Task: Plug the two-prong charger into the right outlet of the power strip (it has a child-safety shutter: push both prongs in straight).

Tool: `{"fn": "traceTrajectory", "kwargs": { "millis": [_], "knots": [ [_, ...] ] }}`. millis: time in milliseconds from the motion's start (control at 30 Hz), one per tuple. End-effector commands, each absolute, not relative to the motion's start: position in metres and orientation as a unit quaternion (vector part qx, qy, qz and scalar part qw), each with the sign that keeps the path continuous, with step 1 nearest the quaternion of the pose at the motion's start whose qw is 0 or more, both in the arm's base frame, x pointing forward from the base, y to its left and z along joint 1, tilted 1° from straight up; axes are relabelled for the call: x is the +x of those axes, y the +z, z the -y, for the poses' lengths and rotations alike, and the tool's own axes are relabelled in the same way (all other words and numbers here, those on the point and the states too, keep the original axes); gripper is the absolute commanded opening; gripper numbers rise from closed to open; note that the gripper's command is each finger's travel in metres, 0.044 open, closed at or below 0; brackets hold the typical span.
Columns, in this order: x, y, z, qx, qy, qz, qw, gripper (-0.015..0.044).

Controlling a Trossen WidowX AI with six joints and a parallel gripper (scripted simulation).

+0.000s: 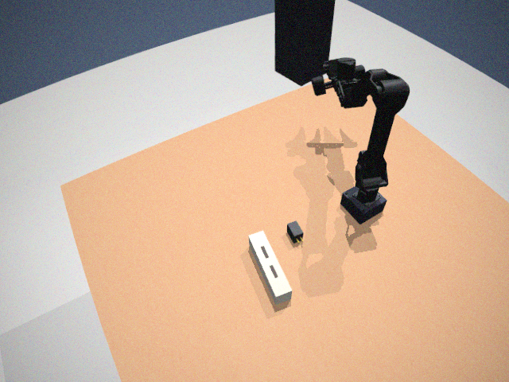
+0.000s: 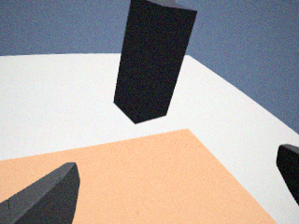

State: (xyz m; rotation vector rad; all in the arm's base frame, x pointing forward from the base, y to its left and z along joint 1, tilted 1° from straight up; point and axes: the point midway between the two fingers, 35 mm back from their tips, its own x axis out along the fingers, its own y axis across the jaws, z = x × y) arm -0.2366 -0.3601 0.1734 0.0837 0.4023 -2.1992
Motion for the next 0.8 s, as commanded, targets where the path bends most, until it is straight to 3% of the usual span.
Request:
{"fn": "traceTrajectory", "kwargs": {
  "millis": [0, 767],
  "knots": [
    [-0.216, 0.169, 0.372, 0.036, -0.866, -0.182, 0.464, 0.0440],
    [-0.099, 0.142, 0.410, 0.026, -0.748, -0.298, 0.592, 0.0440]
  ]
}}
